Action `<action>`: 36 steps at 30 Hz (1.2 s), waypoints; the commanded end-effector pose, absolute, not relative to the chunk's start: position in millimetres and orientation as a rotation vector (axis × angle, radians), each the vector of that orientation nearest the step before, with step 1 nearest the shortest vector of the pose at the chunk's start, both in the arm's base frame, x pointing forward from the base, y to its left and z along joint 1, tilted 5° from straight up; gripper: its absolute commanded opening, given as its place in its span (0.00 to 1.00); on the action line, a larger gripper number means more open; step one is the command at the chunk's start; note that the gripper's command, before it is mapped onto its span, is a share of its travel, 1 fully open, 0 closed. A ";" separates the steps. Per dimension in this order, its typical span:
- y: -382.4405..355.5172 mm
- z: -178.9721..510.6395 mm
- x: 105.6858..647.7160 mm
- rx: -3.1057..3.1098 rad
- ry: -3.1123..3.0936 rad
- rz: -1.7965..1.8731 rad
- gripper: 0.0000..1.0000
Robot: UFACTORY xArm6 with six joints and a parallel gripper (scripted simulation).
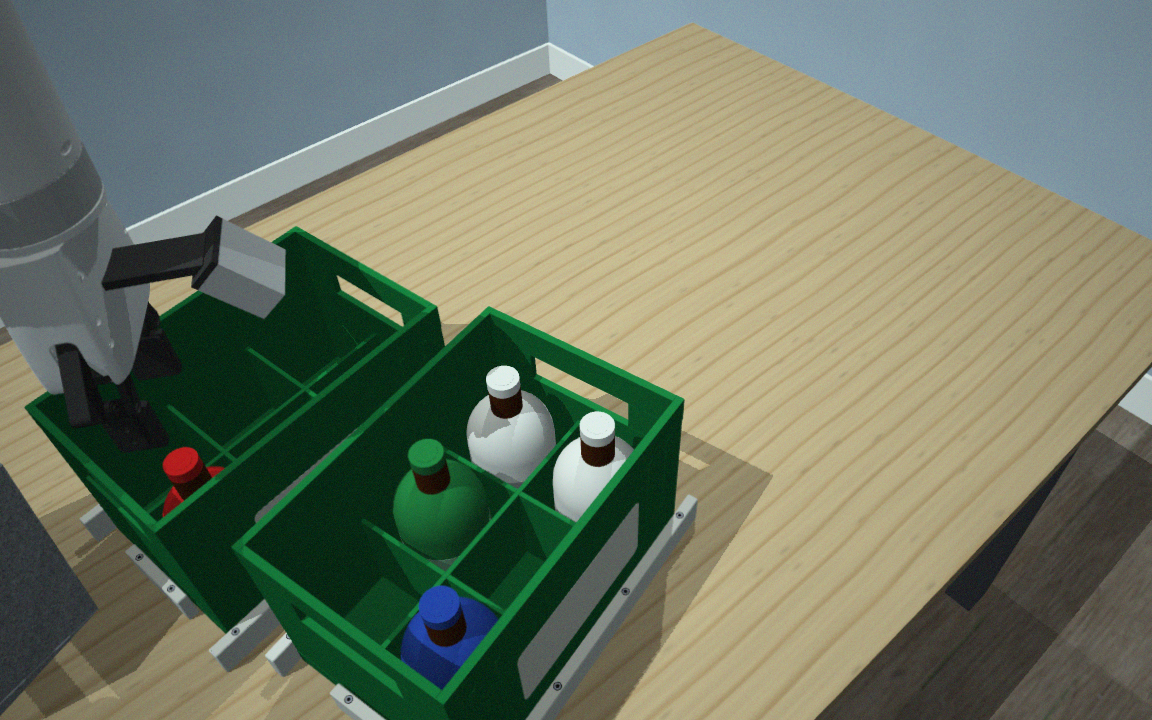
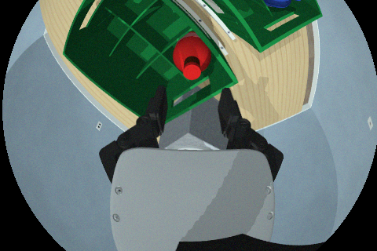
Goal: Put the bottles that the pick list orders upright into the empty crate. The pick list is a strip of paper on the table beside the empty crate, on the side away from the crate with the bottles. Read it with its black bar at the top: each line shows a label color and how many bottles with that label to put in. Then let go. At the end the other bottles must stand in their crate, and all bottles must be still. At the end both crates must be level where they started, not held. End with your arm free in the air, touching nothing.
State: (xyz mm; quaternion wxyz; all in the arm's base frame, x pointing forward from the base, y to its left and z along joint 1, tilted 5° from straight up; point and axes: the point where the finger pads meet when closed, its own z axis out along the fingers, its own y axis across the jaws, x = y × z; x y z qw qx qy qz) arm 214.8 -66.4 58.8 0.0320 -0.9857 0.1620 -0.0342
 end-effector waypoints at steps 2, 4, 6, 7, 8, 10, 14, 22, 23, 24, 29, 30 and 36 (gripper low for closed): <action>-66.9 59.8 215.9 -3.036 0.499 -0.110 0.65; -66.9 59.8 215.9 -3.036 0.499 -0.110 0.65; -66.9 59.9 216.5 -3.036 0.499 -0.110 0.65; -68.9 60.1 221.1 -3.036 0.499 -0.110 0.65; -70.9 60.4 225.6 -3.036 0.499 -0.110 0.65; -75.0 60.9 234.8 -3.036 0.499 -0.110 0.65; -83.1 61.9 253.1 -3.036 0.499 -0.110 0.65; -95.2 63.4 280.5 -3.036 0.499 -0.110 0.65; -97.3 63.6 285.1 -3.036 0.499 -0.110 0.65; -99.3 63.9 289.6 -3.036 0.499 -0.110 0.65; -109.4 65.2 312.4 -3.036 0.499 -0.111 0.65; -111.4 65.5 317.0 -3.036 0.499 -0.111 0.65; -123.6 67.1 344.4 -3.036 0.499 -0.111 0.65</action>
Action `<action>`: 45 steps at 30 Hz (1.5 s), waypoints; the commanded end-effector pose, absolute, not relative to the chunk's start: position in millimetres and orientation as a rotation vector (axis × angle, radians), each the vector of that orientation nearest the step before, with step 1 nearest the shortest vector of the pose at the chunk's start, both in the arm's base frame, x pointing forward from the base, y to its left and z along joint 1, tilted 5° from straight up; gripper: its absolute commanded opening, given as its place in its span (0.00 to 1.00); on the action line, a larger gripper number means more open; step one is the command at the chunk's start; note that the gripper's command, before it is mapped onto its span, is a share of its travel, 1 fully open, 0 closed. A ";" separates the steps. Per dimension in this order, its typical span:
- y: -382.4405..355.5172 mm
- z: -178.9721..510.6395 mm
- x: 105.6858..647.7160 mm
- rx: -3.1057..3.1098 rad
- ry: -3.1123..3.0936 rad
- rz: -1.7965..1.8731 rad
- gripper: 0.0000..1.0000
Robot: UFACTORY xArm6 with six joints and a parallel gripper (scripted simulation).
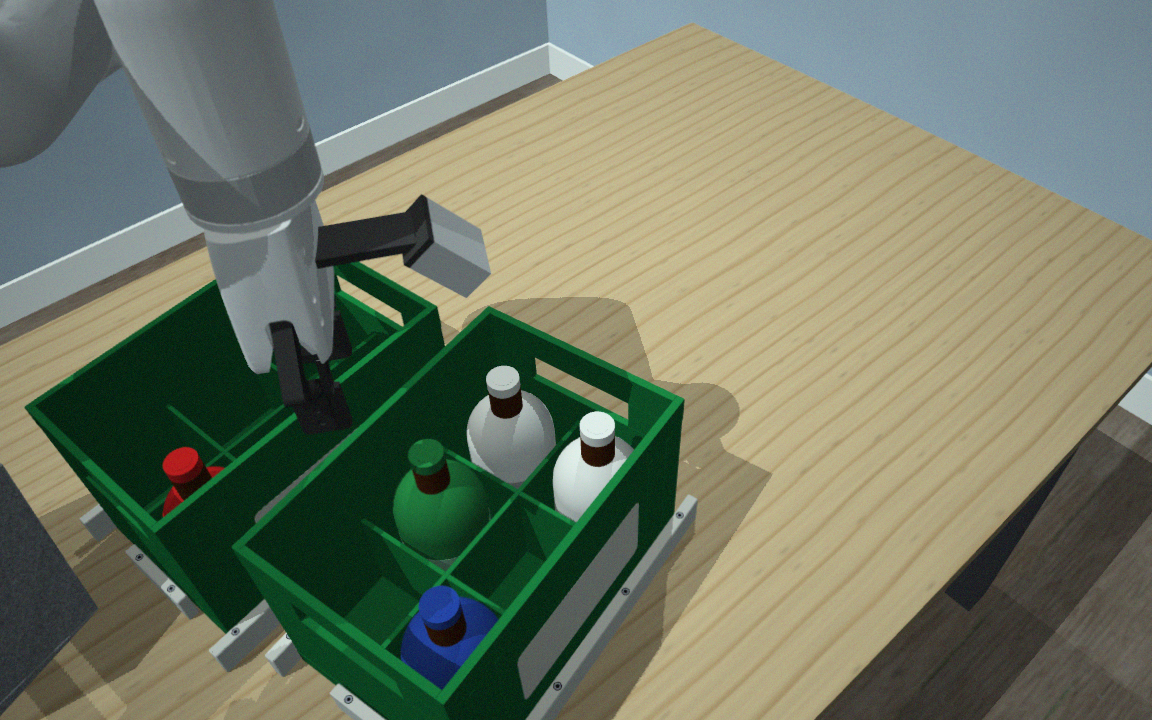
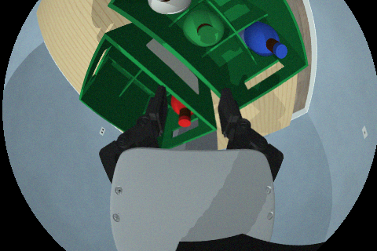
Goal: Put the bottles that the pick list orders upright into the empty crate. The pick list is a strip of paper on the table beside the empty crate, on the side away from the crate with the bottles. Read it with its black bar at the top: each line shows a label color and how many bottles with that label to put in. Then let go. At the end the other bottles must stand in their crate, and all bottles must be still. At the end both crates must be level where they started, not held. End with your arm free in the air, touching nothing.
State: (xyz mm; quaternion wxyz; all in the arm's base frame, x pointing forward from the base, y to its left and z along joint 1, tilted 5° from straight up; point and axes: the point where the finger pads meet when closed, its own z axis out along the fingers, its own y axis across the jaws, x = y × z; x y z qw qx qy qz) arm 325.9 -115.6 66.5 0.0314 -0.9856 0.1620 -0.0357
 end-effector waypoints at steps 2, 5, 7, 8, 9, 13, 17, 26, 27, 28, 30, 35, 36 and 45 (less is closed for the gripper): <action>-125.6 67.3 349.0 -3.036 0.499 -0.111 0.65; -129.7 67.9 358.2 -3.036 0.499 -0.111 0.65; -133.7 68.4 367.3 -3.036 0.499 -0.111 0.65; -135.7 68.7 371.8 -3.036 0.499 -0.111 0.65; -137.8 69.0 376.4 -3.036 0.499 -0.111 0.65; -145.9 70.0 394.7 -3.036 0.499 -0.111 0.65; -154.0 71.1 413.0 -3.036 0.499 -0.112 0.65; -168.1 73.1 444.9 -3.036 0.499 -0.112 0.65; -170.2 73.4 449.6 -3.036 0.499 -0.112 0.65; -172.2 73.6 454.2 -3.036 0.499 -0.112 0.65; -176.3 74.2 463.3 -3.036 0.499 -0.112 0.65; -186.4 75.6 486.1 -3.036 0.499 -0.112 0.65; -186.4 75.6 486.1 -3.036 0.499 -0.112 0.65; -188.5 75.9 490.9 -3.036 0.499 -0.112 0.65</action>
